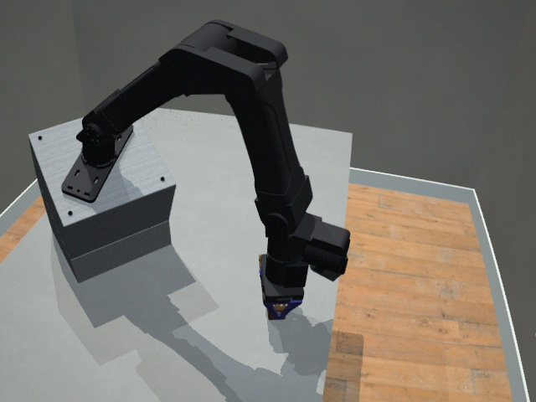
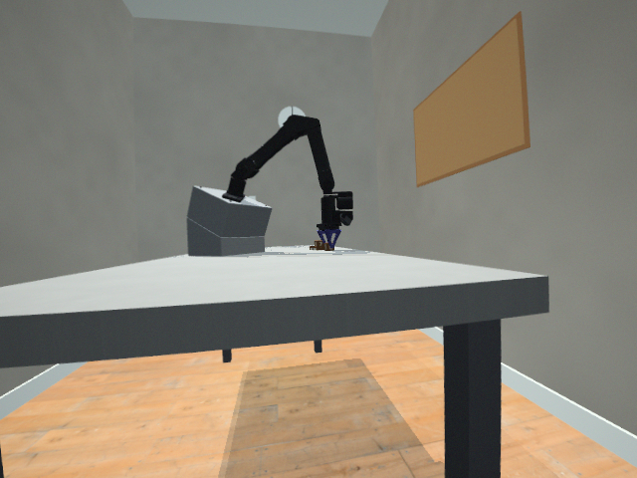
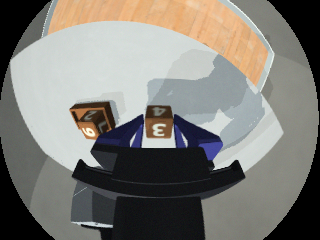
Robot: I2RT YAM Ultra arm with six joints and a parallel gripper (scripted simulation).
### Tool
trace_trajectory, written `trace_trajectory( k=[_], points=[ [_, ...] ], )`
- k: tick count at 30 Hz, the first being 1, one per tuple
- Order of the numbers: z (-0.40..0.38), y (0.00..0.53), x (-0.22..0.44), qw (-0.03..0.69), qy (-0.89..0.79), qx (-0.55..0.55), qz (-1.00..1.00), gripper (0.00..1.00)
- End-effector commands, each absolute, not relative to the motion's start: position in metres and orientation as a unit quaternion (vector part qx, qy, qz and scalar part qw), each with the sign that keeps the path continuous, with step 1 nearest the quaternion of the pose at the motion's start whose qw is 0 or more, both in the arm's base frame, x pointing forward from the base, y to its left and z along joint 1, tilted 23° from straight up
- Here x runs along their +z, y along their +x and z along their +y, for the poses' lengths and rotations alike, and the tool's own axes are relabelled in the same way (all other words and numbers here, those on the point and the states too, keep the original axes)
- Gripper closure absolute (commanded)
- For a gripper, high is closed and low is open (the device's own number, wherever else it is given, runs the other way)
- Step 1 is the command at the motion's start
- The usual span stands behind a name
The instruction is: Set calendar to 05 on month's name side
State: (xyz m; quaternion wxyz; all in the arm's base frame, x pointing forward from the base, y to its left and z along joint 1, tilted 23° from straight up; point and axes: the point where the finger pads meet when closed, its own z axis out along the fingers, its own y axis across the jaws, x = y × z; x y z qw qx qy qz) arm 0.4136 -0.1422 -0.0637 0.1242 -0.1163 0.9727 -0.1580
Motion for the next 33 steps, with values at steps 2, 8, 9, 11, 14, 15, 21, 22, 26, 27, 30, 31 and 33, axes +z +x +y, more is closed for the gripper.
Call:
trace_trajectory(
  k=[2, 8, 9, 11, 14, 15, 21, 22, 26, 27, 30, 31, 33],
  points=[
    [-0.142, 0.419, -0.059, 0.134, -0.117, -0.158, 0.971, 0.53],
    [-0.142, 0.419, -0.059, 0.134, -0.117, -0.158, 0.971, 0.53],
    [-0.142, 0.419, -0.059, 0.134, -0.117, -0.158, 0.971, 0.53],
    [-0.142, 0.419, -0.059, 0.134, -0.117, -0.158, 0.971, 0.53],
    [-0.142, 0.419, -0.059, 0.134, -0.117, -0.158, 0.971, 0.53],
    [-0.141, 0.419, -0.058, 0.134, -0.117, -0.158, 0.971, 0.53],
    [-0.138, 0.415, -0.046, 0.134, -0.117, -0.158, 0.971, 0.53],
    [-0.137, 0.414, -0.042, 0.134, -0.117, -0.158, 0.971, 0.53],
    [-0.131, 0.408, -0.024, 0.134, -0.117, -0.158, 0.971, 0.53],
    [-0.13, 0.406, -0.019, 0.134, -0.117, -0.158, 0.971, 0.53],
    [-0.128, 0.405, -0.014, 0.134, -0.117, -0.158, 0.971, 0.53],
    [-0.127, 0.403, -0.009, 0.134, -0.117, -0.158, 0.971, 0.53],
    [-0.124, 0.4, 0.001, 0.134, -0.117, -0.158, 0.971, 0.53]
  ],
)
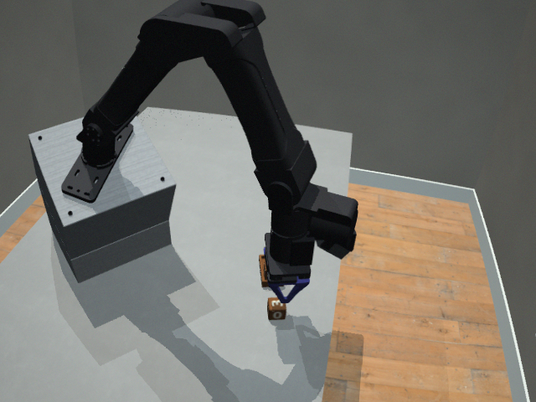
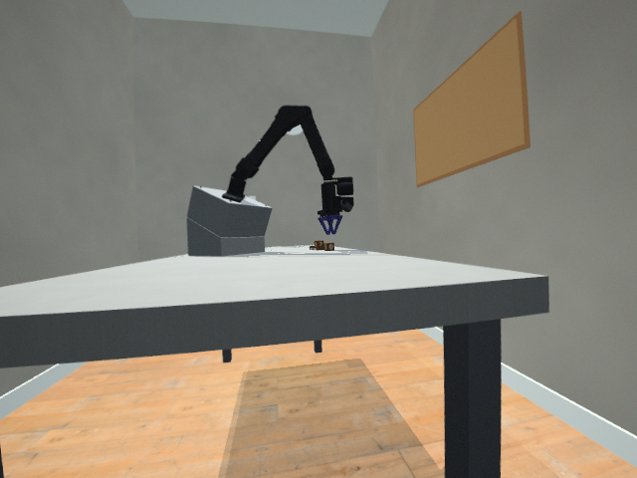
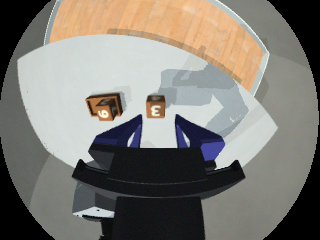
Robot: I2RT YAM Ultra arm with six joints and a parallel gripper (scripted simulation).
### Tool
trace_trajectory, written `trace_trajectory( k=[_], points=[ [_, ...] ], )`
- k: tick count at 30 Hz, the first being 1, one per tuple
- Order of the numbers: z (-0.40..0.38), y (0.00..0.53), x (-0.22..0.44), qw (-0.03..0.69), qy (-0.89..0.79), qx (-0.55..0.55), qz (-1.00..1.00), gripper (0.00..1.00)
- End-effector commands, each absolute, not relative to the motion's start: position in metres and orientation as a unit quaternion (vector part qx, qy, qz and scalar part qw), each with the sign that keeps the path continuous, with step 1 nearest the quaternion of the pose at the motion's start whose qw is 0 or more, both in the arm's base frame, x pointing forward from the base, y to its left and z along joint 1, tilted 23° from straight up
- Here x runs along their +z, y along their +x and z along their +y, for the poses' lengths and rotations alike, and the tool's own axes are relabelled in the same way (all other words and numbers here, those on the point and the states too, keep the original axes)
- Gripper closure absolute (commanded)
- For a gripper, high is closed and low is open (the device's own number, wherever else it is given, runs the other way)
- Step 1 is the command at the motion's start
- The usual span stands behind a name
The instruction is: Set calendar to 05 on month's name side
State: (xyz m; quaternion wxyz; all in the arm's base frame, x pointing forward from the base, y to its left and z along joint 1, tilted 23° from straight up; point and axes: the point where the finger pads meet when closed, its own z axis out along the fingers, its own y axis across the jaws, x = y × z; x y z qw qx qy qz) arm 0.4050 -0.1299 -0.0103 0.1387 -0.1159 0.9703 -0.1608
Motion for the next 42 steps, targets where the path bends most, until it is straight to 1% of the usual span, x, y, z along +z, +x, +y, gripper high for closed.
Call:
trace_trajectory(
  k=[1, 11, 12, 34, 36, 39, 42],
  points=[
    [-0.122, 0.398, 0.005, 0.134, -0.117, -0.158, 0.971, 0.53],
    [-0.117, 0.392, 0.024, 0.135, -0.117, -0.158, 0.971, 0.53],
    [-0.117, 0.392, 0.024, 0.135, -0.117, -0.158, 0.971, 0.0],
    [-0.116, 0.392, 0.023, 0.134, -0.117, -0.158, 0.971, 0.0],
    [-0.098, 0.39, 0.017, 0.134, -0.117, -0.157, 0.972, 0.0],
    [-0.049, 0.377, -0.001, 0.134, -0.116, -0.156, 0.972, 0.0],
    [-0.033, 0.371, -0.007, 0.135, -0.116, -0.156, 0.972, 0.0]
  ],
)
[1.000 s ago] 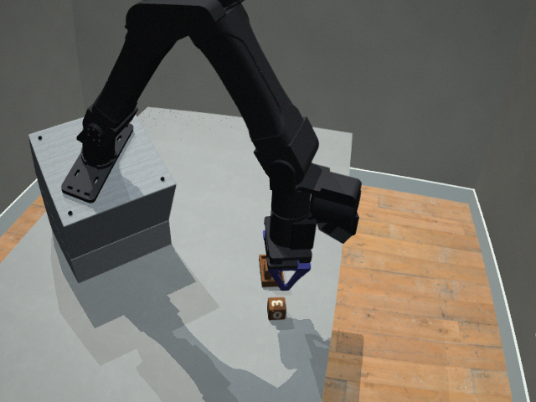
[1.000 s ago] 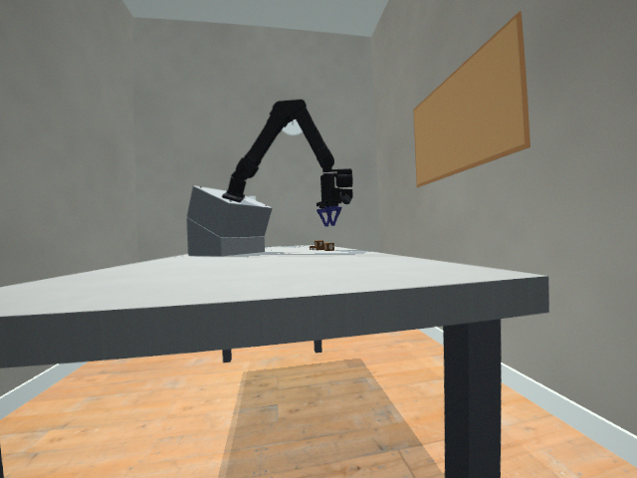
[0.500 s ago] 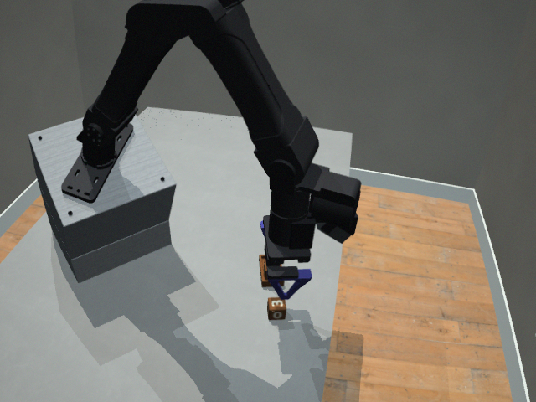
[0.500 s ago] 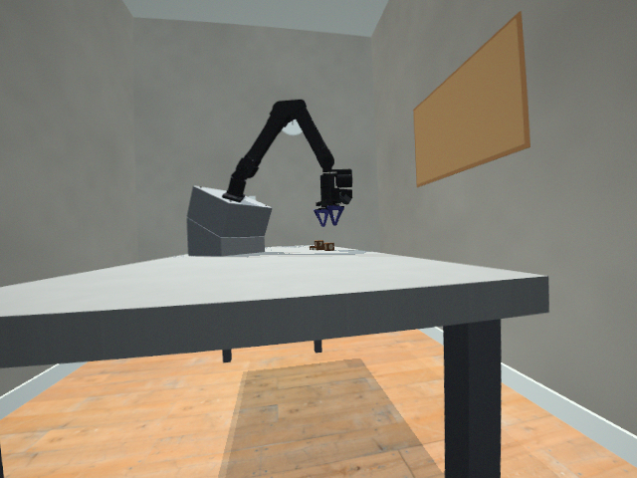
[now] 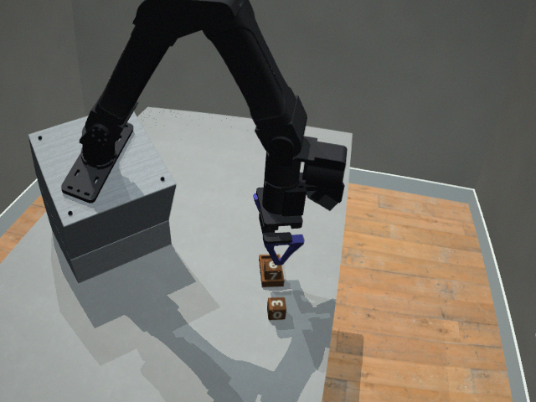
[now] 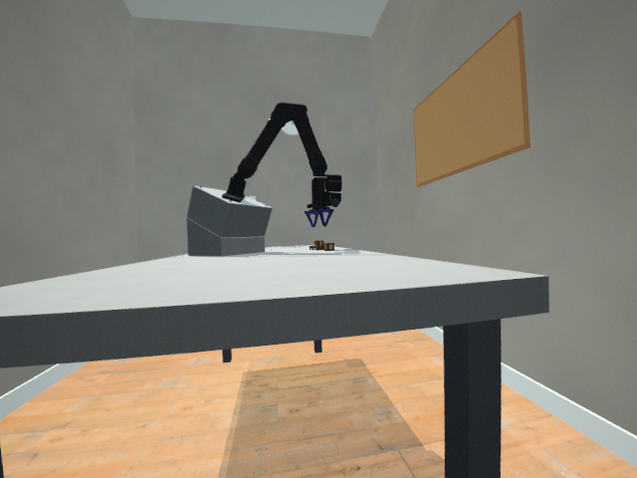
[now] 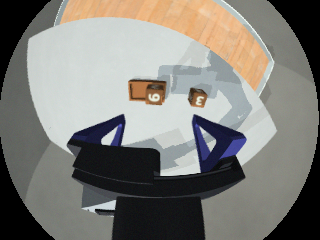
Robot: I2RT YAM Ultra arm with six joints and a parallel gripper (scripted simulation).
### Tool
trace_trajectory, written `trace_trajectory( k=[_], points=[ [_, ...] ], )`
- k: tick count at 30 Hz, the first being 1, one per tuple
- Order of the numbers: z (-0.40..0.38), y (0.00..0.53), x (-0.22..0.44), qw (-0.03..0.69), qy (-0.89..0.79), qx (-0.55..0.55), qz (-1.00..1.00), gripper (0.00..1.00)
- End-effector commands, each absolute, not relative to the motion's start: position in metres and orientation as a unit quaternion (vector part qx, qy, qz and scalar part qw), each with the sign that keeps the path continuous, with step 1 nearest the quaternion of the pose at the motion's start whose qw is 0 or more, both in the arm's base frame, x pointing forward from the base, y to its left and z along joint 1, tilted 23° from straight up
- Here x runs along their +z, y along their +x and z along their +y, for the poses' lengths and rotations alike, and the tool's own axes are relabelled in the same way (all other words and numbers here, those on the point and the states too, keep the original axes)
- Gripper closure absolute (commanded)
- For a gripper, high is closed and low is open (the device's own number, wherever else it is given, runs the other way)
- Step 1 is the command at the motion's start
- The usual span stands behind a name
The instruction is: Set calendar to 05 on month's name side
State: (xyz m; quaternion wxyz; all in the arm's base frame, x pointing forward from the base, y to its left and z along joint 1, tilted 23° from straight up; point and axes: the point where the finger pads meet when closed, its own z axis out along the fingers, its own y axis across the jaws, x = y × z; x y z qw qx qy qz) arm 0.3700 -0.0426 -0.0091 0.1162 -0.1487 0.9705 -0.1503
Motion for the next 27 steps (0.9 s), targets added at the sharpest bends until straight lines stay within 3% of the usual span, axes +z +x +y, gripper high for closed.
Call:
trace_trajectory(
  k=[1, 2, 27],
  points=[
    [-0.0321, 0.371, -0.0075, 0.135, -0.116, -0.156, 0.972, 0.0],
    [-0.0321, 0.371, -0.0075, 0.135, -0.116, -0.156, 0.972, 0.53],
    [-0.0321, 0.371, -0.0075, 0.135, -0.116, -0.156, 0.972, 0.53]
  ],
)
